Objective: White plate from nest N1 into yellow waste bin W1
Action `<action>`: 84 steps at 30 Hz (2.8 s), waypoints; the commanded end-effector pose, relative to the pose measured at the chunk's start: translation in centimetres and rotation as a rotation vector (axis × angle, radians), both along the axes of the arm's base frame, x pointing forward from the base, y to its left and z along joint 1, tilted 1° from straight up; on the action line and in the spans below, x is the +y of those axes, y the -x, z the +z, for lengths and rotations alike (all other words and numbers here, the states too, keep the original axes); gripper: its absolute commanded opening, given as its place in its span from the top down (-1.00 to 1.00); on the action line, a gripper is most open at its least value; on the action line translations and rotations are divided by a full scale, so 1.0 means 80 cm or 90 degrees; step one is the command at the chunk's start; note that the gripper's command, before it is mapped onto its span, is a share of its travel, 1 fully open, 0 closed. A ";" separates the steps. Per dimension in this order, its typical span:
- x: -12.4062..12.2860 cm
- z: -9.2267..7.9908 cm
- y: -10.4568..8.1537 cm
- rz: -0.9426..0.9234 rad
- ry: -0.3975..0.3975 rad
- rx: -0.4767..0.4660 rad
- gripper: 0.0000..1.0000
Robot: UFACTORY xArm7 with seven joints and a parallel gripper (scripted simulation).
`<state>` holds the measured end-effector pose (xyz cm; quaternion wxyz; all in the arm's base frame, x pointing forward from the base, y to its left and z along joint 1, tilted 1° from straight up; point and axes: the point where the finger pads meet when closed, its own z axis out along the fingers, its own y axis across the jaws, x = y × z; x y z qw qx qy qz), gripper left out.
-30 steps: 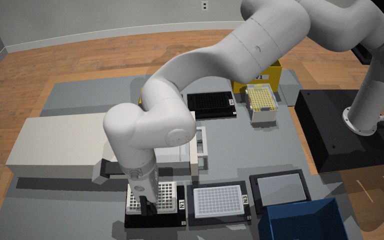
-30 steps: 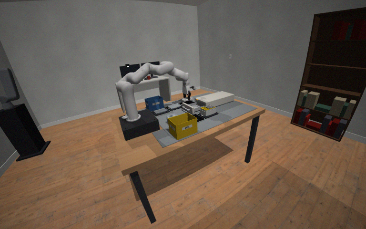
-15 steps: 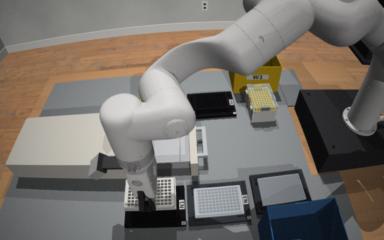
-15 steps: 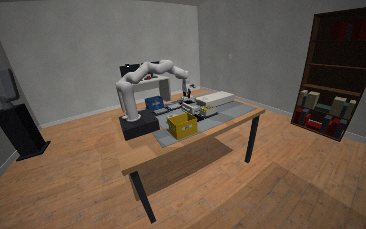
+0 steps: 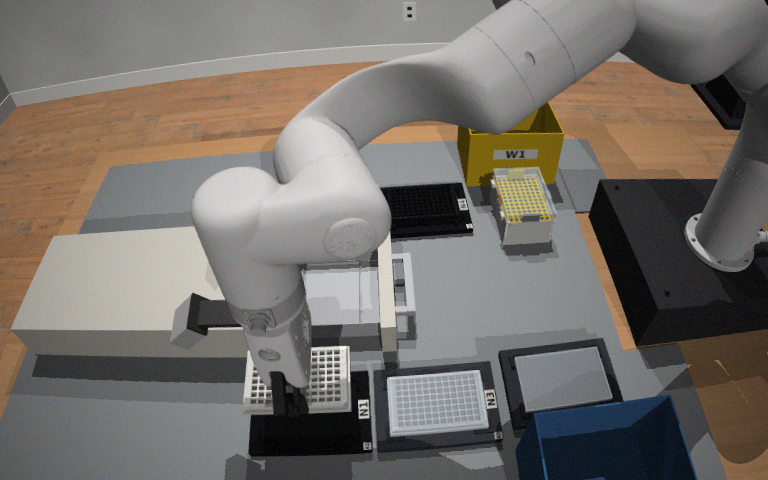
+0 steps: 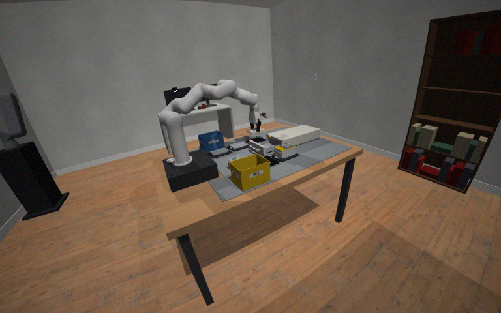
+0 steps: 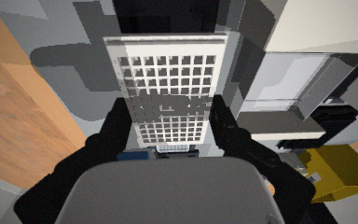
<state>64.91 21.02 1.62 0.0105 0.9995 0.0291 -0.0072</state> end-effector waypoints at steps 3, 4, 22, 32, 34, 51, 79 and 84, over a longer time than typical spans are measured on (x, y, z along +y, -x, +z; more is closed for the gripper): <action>0.001 0.017 -0.002 0.000 -0.001 -0.003 1.00; 0.001 0.019 -0.002 0.000 -0.001 -0.003 1.00; 0.002 0.050 -0.002 0.000 -0.001 -0.003 1.00; 0.002 0.056 -0.003 0.000 -0.001 -0.003 1.00; 0.002 0.056 -0.003 0.000 -0.001 -0.004 1.00; -0.037 0.057 0.023 -0.019 -0.001 -0.004 1.00; -0.104 0.058 0.066 -0.019 -0.001 -0.004 1.00; -0.118 0.059 0.076 -0.019 0.000 -0.004 1.00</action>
